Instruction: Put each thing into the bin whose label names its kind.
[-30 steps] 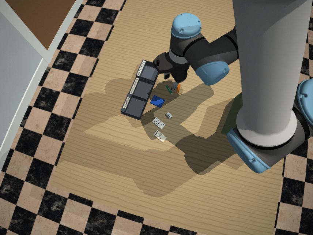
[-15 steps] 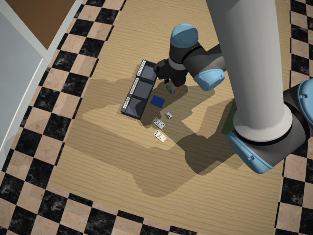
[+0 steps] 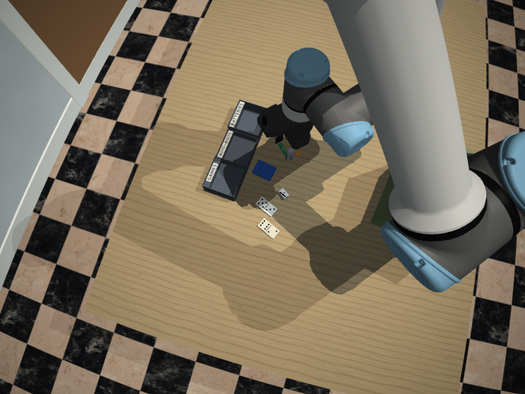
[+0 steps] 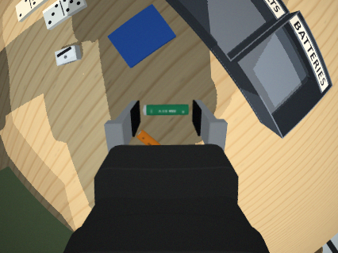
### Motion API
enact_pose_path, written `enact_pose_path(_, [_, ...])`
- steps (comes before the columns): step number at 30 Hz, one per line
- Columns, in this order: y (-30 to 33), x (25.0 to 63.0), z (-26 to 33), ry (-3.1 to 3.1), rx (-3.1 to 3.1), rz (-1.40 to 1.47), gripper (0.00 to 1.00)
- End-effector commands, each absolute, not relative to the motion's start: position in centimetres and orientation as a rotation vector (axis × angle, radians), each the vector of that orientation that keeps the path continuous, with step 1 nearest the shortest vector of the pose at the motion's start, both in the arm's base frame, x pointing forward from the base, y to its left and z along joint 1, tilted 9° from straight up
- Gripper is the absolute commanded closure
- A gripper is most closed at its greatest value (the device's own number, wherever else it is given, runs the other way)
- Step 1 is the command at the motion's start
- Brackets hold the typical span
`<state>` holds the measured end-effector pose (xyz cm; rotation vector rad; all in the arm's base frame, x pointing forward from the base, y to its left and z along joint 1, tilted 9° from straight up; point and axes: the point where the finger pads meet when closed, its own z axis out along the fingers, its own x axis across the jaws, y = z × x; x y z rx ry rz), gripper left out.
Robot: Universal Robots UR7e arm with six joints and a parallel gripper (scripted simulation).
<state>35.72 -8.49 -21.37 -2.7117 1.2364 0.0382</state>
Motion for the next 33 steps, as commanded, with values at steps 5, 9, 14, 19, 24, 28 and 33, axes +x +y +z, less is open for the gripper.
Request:
enact_pose_path(5, [-8.38, 35.76, -22.15, 1.237, -2.712, 0.036, 0.0])
enact_pose_path(9, [-8.37, 35.76, -22.14, 1.237, -2.712, 0.036, 0.0])
enact_pose_path(14, [-8.37, 35.75, -22.15, 1.237, -2.712, 0.036, 0.0])
enact_pose_path(19, [-8.37, 35.75, -22.14, 1.237, -2.712, 0.036, 0.2])
enact_pose_path(24, [-8.37, 35.75, -22.14, 1.237, -2.712, 0.036, 0.2])
enact_pose_path(28, [-8.37, 35.75, -22.14, 1.237, -2.712, 0.036, 0.2])
enact_pose_path(33, [-8.37, 35.75, -22.14, 1.237, -2.712, 0.036, 0.2])
